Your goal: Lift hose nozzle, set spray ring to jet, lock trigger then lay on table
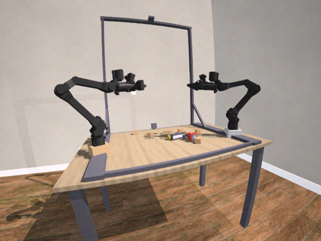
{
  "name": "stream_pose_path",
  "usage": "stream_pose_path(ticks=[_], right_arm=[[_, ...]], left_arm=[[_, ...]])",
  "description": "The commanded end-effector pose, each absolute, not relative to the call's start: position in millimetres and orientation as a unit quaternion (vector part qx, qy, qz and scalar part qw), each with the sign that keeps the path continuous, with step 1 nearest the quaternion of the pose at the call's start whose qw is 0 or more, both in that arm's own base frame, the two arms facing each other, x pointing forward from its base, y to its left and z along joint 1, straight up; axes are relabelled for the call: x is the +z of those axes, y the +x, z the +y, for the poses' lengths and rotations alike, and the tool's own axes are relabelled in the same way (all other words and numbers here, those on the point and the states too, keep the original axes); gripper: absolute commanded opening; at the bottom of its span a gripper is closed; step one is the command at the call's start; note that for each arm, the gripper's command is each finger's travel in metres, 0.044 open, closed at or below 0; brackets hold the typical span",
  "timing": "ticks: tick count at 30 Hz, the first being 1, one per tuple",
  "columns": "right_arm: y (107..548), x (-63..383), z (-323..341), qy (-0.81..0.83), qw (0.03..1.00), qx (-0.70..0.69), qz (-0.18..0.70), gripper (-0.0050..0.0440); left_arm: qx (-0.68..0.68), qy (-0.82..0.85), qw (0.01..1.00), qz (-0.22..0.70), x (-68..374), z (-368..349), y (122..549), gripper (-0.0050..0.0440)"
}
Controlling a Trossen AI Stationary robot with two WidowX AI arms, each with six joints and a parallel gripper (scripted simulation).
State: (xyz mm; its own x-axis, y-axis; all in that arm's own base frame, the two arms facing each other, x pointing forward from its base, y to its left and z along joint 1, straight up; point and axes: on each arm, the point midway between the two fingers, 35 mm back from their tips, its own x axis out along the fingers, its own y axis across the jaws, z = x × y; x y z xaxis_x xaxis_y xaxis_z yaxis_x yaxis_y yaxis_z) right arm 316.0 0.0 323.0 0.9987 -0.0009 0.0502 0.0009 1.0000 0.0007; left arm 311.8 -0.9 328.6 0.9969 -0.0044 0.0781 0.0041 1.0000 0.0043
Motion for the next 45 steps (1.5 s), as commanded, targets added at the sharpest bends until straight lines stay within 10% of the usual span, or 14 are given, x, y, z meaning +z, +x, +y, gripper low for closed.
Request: stream_pose_path(ticks=[1, 45], right_arm=[[314.7, 330.3, 0.7, 0.002, 0.999, 0.002, -0.033, 0.0173], [314.7, 330.1, 0.7, 0.002, 0.999, 0.002, -0.033, 0.0173]], left_arm=[[-0.004, 0.003, 1.000, -0.031, 325.5, -1.4, 314.1, 0.0239], [0.002, -0.003, 0.999, -0.032, 329.6, 0.5, 314.5, 0.0239]])
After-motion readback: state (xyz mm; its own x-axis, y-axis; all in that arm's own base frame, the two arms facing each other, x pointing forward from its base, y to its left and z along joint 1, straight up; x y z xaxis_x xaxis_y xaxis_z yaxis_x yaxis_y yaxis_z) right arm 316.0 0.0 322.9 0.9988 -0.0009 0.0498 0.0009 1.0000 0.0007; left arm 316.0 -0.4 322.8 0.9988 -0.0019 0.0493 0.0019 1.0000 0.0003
